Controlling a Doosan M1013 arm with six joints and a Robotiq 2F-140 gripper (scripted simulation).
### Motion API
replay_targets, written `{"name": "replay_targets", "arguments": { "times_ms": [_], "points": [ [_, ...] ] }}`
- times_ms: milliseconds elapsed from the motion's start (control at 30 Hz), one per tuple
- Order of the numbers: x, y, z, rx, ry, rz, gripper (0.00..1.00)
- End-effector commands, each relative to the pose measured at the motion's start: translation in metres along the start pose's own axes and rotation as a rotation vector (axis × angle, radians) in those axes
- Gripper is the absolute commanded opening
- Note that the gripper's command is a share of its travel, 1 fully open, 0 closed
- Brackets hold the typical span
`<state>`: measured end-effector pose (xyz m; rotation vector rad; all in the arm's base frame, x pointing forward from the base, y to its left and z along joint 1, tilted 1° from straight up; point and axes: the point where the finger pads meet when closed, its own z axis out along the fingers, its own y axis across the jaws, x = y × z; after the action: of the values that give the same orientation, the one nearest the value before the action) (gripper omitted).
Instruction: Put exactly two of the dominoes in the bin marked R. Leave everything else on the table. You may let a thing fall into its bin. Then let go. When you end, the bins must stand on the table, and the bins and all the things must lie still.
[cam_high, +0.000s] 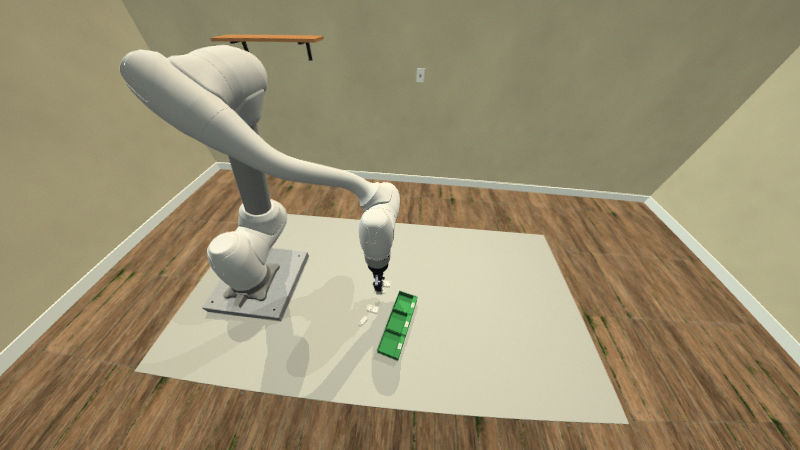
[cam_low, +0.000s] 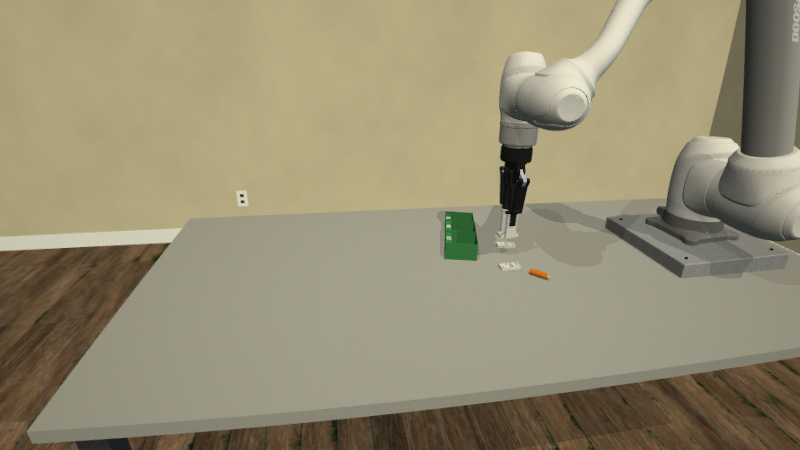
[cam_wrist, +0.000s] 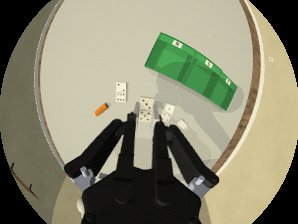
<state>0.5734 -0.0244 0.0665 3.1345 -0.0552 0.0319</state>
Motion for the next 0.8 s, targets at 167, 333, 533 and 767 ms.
{"name": "replay_targets", "arguments": {
  "times_ms": [167, 333, 533, 767],
  "points": [
    [0.023, 0.008, -0.007, 0.000, 0.000, 0.000, 0.13],
    [0.051, 0.017, -0.007, 0.000, 0.000, -0.183, 0.13],
    [0.074, 0.025, -0.007, 0.000, 0.000, -0.393, 0.13],
    [0.105, 0.035, -0.007, -0.007, 0.000, -0.639, 0.13]
  ]
}}
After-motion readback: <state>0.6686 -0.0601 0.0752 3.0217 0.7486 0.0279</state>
